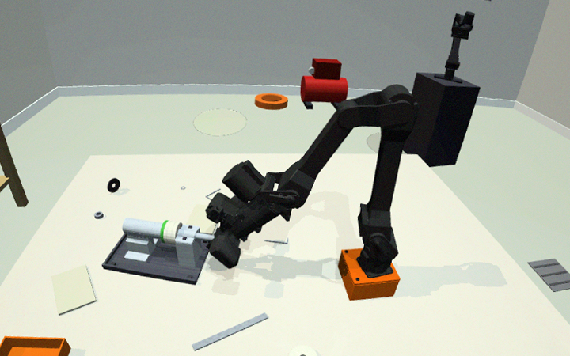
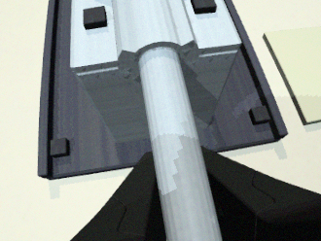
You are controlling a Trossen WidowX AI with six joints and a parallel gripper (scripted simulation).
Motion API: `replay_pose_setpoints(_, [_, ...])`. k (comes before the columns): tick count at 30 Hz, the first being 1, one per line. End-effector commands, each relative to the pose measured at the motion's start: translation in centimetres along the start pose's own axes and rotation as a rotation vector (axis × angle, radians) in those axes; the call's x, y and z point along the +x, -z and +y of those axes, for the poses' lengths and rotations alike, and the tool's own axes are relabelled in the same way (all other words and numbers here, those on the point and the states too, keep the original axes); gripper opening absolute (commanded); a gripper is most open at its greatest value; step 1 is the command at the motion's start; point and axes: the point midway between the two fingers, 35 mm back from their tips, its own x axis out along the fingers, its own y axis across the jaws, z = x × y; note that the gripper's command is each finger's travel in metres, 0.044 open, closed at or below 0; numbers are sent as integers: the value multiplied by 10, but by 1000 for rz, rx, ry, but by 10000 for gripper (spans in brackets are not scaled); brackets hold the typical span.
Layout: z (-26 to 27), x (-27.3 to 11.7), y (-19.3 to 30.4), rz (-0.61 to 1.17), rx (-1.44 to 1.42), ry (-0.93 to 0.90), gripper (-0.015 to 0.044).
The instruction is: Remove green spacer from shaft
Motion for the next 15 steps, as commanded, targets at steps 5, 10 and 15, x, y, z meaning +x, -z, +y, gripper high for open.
replay_pose_setpoints(5, [0, -1, 1, 0, 2, -2, 0])
replay_pose_setpoints(10, [0, -1, 1, 0, 2, -2, 0])
replay_pose_setpoints(15, [0, -1, 2, 0, 2, -2, 0])
